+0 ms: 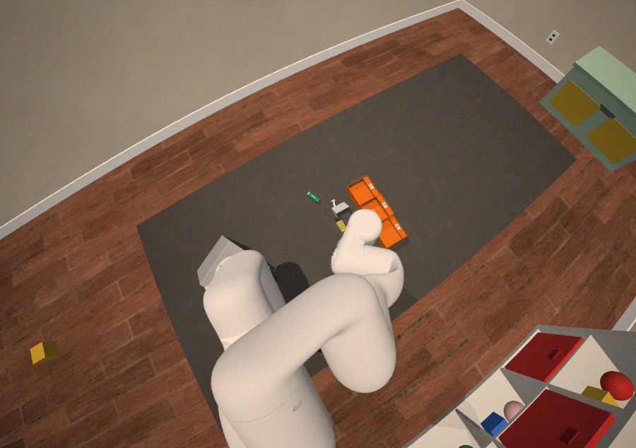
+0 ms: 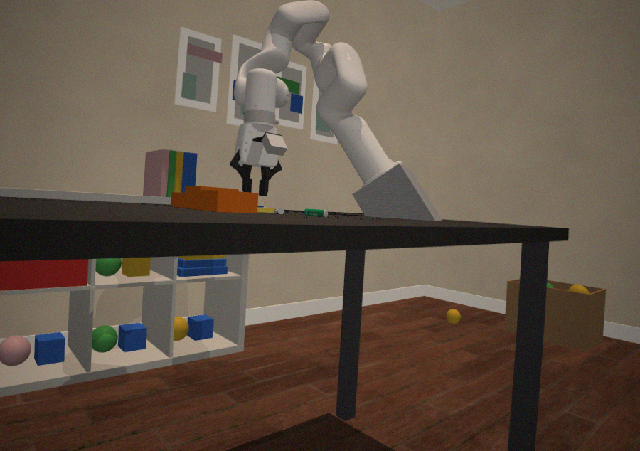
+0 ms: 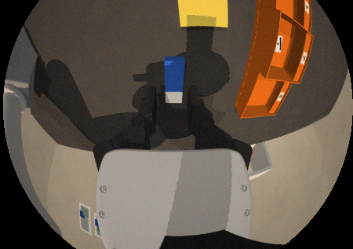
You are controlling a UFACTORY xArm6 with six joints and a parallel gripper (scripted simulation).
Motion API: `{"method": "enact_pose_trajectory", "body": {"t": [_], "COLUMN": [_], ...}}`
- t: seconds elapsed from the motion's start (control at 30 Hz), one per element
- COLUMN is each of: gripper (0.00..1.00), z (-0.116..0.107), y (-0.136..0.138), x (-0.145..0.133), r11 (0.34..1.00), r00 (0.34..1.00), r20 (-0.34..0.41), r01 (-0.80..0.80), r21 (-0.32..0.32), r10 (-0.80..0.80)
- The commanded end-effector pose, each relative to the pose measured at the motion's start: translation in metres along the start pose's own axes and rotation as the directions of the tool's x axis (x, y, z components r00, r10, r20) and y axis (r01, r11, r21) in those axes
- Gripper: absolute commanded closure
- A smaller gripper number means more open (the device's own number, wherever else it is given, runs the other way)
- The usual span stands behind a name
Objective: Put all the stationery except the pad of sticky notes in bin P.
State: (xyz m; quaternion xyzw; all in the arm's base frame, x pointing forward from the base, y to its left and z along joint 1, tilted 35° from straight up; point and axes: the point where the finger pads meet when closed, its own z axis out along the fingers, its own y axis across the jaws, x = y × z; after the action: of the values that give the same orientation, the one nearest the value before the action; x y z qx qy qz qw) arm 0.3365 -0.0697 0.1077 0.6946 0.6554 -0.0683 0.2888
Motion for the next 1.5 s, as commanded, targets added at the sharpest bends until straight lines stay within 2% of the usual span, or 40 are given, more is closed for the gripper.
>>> {"method": "enact_pose_trajectory", "body": {"t": [0.0,0.07,0.5,1.0,1.03,1.47], "gripper": [0.62,0.62,0.62,0.62,1.00,1.00], "z": [0.013,0.021,0.031,0.034,0.034,0.034], "y": [0.004,0.005,0.004,0.003,0.003,0.003], "x": [0.000,0.000,0.000,0.000,0.000,0.000], "r11": [1.000,1.000,1.000,1.000,1.000,1.000], "r00": [1.000,1.000,1.000,1.000,1.000,1.000], "r20": [0.003,0.003,0.003,0.003,0.003,0.003], "r01": [-0.002,-0.002,-0.002,-0.002,-0.002,-0.002], "r21": [-0.008,-0.008,-0.008,-0.008,-0.008,-0.008], "r10": [0.002,0.002,0.002,0.002,0.002,0.002]}}
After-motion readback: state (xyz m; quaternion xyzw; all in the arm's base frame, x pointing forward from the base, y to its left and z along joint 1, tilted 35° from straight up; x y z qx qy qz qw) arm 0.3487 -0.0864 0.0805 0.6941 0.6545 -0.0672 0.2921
